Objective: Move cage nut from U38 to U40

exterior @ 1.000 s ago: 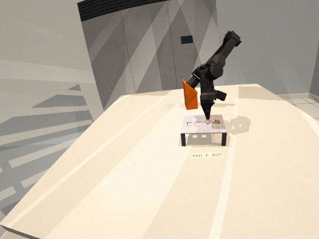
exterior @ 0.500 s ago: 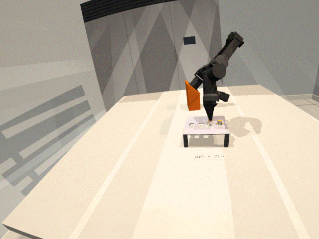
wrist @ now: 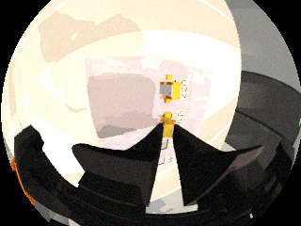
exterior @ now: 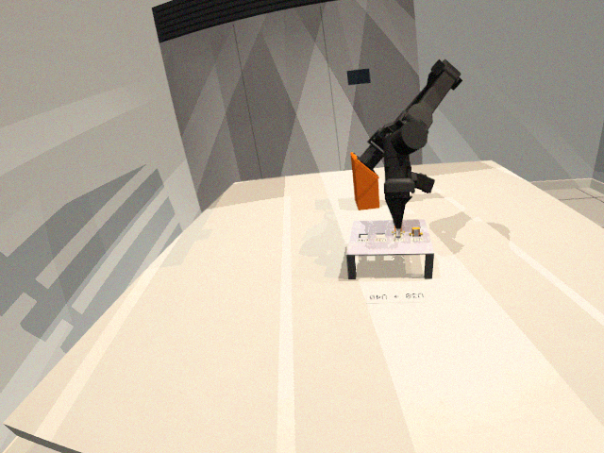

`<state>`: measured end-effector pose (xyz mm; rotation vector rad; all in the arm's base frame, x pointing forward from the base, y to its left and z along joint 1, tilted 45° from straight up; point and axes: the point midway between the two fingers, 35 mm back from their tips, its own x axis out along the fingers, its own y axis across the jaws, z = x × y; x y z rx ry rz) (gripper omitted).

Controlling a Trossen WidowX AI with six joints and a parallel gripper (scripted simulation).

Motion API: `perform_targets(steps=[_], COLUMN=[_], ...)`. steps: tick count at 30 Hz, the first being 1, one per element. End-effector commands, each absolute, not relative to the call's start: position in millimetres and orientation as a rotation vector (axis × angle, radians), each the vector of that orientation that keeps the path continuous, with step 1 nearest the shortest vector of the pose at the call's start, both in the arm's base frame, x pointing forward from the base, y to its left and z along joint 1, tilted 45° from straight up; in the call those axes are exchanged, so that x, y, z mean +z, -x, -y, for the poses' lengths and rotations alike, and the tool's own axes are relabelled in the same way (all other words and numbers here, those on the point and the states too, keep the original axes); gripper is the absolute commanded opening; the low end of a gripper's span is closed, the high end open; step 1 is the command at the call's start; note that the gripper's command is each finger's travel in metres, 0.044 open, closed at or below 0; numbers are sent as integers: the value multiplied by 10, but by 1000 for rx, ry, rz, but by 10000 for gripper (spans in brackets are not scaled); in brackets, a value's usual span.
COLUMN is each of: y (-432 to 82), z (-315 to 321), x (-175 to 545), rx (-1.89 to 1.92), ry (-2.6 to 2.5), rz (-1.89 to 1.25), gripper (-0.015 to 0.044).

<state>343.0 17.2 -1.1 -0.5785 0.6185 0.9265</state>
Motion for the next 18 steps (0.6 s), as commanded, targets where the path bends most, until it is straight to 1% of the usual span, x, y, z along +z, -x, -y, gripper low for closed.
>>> perform_targets(steps=[1,18], y=[-3440,-3455], z=[-174,-168], x=[1,4], rx=[931,946], ry=[579,576], rz=[-613,-618], gripper=[30,30])
